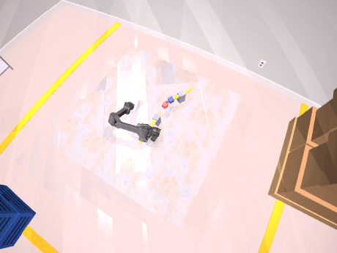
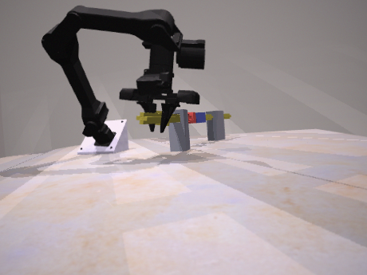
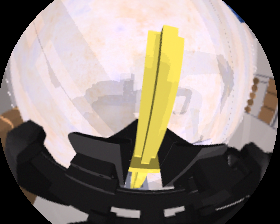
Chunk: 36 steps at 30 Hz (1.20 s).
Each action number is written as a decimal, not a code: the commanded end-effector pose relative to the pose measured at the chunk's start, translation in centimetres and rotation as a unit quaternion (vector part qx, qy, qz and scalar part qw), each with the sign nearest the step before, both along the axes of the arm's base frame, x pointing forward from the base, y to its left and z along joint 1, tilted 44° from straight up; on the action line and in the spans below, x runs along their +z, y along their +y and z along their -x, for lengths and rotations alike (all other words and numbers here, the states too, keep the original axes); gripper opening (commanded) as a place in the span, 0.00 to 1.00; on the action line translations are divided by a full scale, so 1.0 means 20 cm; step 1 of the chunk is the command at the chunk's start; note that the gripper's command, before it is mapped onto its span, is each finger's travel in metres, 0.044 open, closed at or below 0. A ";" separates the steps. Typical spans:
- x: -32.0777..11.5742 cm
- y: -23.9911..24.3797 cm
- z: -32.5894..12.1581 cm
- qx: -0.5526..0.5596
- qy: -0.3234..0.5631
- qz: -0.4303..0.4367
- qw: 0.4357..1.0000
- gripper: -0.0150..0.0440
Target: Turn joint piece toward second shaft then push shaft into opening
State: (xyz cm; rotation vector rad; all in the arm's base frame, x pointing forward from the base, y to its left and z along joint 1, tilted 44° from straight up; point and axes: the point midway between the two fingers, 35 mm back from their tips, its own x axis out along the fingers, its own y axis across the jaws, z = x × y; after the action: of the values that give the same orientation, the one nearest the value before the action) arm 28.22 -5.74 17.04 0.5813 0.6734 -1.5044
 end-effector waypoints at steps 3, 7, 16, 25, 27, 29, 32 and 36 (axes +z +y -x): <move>0.00 -0.01 0.00 0.002 0.001 0.003 1.000 0.37; 0.00 -0.01 0.00 0.002 0.001 0.003 1.000 0.37; 0.00 0.00 0.00 0.000 0.000 0.000 1.000 0.37; 0.00 0.00 0.00 0.000 0.000 0.000 1.000 0.37; 0.00 0.00 0.00 0.000 0.000 0.000 1.000 0.37; 0.00 0.00 0.00 0.000 0.000 0.000 1.000 0.37; 0.00 0.00 0.00 0.000 0.000 0.000 1.000 0.37; 0.00 0.00 0.00 0.000 0.000 0.000 1.000 0.37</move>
State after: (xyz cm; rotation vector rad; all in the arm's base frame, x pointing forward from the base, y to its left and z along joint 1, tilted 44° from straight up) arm 28.22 -5.73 17.04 0.5809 0.6740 -1.5039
